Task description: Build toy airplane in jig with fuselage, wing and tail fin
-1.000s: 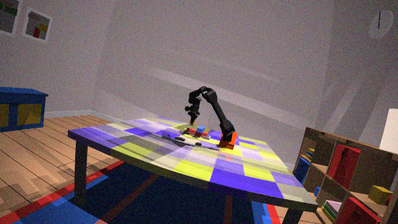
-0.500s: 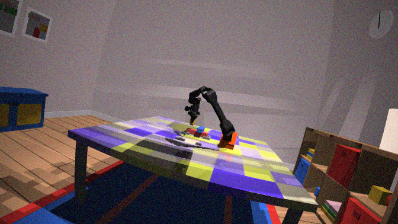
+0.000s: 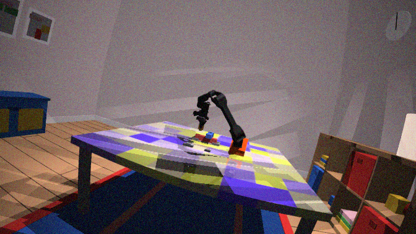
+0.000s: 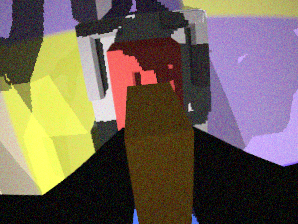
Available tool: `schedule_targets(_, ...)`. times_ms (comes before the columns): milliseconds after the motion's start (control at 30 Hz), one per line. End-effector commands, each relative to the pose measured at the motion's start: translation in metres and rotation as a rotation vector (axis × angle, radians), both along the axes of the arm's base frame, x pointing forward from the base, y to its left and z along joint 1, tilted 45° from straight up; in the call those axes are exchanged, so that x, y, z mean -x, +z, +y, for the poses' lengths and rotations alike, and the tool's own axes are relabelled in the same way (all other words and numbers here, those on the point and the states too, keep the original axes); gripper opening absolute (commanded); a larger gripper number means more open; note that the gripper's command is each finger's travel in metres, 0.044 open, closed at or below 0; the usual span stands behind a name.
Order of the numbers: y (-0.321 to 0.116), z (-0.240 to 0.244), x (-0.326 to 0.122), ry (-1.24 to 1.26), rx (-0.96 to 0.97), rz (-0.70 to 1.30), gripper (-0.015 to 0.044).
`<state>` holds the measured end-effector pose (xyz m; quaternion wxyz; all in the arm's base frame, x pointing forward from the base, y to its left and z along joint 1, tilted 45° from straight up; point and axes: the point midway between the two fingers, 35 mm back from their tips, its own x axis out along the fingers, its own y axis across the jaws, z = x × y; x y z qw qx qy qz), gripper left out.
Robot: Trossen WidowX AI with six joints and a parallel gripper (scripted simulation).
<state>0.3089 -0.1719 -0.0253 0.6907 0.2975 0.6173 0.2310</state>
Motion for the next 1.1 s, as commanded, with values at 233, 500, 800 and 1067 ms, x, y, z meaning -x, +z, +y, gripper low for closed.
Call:
schedule_targets(233,-0.006,0.003,-0.003,0.005,0.007,-0.007,0.0065)
schedule_targets(500,-0.016,0.012,-0.005,0.005,0.007,-0.007,0.0065)
schedule_targets(800,-0.026,0.022,-0.006,0.005,0.006,-0.007,0.0065)
schedule_targets(1067,-0.028,0.025,-0.007,0.005,0.006,-0.008,0.0065)
